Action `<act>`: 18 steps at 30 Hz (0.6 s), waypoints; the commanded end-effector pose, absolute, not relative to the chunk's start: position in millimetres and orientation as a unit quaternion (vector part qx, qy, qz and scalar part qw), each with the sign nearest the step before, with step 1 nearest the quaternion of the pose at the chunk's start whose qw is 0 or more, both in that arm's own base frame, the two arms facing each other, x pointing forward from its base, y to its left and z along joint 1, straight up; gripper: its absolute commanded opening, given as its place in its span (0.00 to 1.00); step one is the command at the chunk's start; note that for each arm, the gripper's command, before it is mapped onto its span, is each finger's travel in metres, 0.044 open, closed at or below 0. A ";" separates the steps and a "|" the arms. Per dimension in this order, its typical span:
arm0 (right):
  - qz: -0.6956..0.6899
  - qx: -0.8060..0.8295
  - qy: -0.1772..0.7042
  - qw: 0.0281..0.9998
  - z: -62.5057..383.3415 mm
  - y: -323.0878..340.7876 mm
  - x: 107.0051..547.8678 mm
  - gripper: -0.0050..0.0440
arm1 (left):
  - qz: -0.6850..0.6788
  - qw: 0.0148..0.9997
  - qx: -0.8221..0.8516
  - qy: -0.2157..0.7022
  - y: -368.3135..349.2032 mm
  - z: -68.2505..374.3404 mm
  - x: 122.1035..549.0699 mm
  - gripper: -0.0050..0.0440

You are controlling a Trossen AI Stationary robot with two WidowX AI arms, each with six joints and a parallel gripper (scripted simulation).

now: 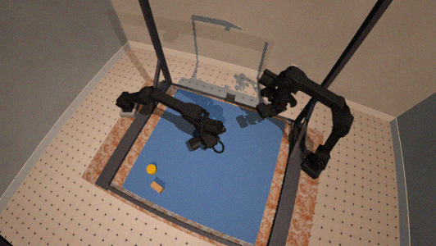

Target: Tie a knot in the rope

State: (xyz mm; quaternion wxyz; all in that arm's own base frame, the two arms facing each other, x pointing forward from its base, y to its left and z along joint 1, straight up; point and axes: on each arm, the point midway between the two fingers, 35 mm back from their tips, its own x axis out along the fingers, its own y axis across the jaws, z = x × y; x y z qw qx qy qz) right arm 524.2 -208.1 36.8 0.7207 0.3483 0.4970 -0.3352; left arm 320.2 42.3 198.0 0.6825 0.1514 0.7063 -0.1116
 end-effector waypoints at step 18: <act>-0.334 0.351 0.490 0.724 33.7 -209.4 529.1 0.23 | -0.106 0.692 0.153 0.698 42.5 206.4 319.0 0.28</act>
